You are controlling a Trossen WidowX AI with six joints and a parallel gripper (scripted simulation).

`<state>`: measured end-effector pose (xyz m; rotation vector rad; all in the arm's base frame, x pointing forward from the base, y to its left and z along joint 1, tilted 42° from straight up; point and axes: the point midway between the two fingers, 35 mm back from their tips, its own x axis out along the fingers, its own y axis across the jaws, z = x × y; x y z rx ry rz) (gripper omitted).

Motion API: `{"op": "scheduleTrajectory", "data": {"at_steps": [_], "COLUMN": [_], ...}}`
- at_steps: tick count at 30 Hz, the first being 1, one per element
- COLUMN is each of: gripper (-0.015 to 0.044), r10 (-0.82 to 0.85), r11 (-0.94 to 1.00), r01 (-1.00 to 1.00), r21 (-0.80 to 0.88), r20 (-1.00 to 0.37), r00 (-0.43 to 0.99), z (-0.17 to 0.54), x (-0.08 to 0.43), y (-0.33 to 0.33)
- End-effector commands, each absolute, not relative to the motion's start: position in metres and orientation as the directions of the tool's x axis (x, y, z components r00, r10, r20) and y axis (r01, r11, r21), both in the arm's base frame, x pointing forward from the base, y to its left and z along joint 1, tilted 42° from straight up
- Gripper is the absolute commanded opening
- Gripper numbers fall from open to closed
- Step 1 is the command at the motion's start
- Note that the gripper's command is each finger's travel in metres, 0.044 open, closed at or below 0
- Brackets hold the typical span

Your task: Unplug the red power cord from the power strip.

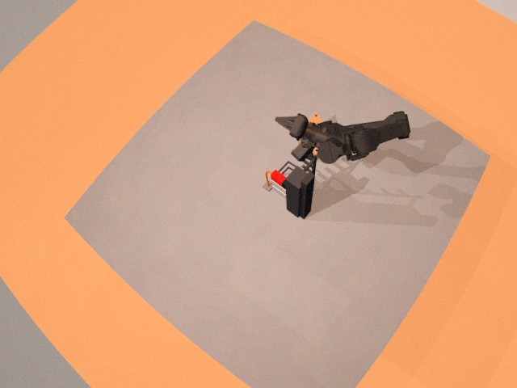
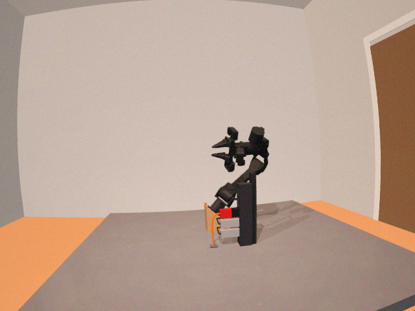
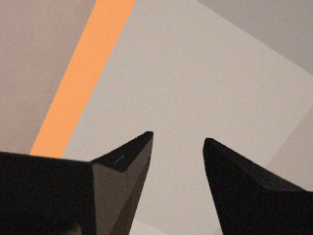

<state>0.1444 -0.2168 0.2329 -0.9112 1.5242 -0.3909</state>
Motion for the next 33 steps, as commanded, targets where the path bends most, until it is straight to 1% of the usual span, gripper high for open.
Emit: {"op": "scheduleTrajectory", "data": {"at_steps": [1,4,6,7,8,12,15,18,20,22,33], "gripper": [0.0160,0.0160,0.0160,0.0160,0.0160,0.0160,0.0160,0.0160,0.0160,0.0160,0.0160], "r10": [-0.419,-0.285,-0.186,-0.222,-0.218,0.066,0.266,0.457,0.584,0.650,0.655], "r11": [0.896,0.889,0.843,0.818,0.785,0.596,0.382,0.127,-0.061,-0.162,-0.170], "r01": [0.201,0.398,0.527,0.562,0.611,0.793,0.903,0.977,0.995,0.987,0.985], "r21": [-0.397,-0.227,-0.107,-0.123,-0.101,0.124,0.196,0.169,0.079,0.001,-0.006], "r20": [-0.904,-0.954,-0.977,-0.969,-0.968,-0.992,-0.959,-0.885,-0.806,-0.752,-0.748], "r00": [0.084,0.092,0.100,0.112,0.120,0.106,0.096,0.093,0.100,0.108,0.108], "z": [0.163,0.140,0.124,0.127,0.125,0.091,0.074,0.062,0.056,0.054,0.053], "x": [0.173,0.180,0.185,0.188,0.192,0.202,0.207,0.212,0.217,0.220,0.220], "y": [-0.223,-0.222,-0.219,-0.226,-0.228,-0.197,-0.175,-0.152,-0.136,-0.128,-0.128]}}
